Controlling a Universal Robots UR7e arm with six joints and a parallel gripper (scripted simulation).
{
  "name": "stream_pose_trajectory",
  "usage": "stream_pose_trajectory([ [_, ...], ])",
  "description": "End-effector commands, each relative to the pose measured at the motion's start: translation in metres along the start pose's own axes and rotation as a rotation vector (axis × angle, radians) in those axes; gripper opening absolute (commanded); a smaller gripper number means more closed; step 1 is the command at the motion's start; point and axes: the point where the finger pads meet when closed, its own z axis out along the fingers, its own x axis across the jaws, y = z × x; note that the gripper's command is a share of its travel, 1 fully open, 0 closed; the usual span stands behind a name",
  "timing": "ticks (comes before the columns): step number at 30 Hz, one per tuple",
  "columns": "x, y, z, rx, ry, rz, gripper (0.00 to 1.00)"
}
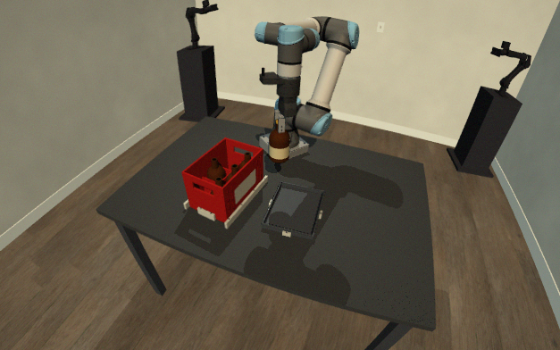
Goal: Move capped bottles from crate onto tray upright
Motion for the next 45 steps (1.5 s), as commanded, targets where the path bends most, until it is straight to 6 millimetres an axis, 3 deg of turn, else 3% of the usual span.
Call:
stream_pose_trajectory([
  [1,-0.01,0.008,-0.003,0.005,0.0,0.002,0.0],
  [45,-0.043,0.049,-0.002,0.002,0.0,0.0,0.0],
])
